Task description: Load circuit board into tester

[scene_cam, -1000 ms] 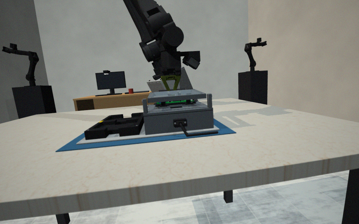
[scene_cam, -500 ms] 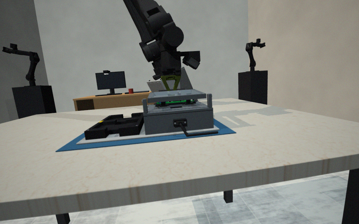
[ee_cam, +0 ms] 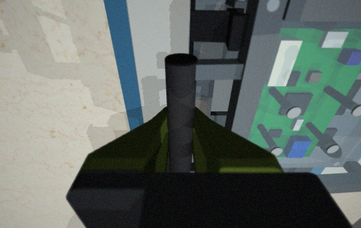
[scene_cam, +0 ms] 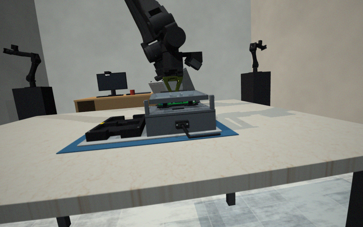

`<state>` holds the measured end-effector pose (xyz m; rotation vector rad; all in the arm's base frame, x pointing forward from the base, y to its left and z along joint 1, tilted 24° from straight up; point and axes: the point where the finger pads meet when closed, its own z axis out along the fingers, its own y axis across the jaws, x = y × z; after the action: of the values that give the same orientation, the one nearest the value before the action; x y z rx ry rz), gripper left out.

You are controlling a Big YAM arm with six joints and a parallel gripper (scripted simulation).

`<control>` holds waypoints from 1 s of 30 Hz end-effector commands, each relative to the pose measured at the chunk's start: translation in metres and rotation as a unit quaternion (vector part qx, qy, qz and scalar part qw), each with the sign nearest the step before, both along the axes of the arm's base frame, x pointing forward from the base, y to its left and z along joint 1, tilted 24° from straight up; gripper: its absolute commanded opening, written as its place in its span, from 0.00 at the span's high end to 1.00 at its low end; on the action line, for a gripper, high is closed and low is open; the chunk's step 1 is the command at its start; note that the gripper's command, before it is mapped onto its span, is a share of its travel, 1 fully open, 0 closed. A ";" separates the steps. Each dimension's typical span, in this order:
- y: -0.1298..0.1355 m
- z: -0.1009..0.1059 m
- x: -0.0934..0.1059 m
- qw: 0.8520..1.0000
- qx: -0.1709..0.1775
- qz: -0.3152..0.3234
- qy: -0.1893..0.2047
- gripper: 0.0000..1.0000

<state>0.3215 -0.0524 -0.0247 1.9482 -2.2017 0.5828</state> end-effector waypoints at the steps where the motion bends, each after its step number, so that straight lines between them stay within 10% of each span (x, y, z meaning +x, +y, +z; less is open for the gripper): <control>1: -0.008 -0.005 0.005 1.000 0.000 -0.003 -0.001 1.00; 30: -0.009 -0.007 0.006 1.000 0.000 -0.003 -0.002 1.00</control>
<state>0.3215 -0.0525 -0.0250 1.9500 -2.2017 0.5852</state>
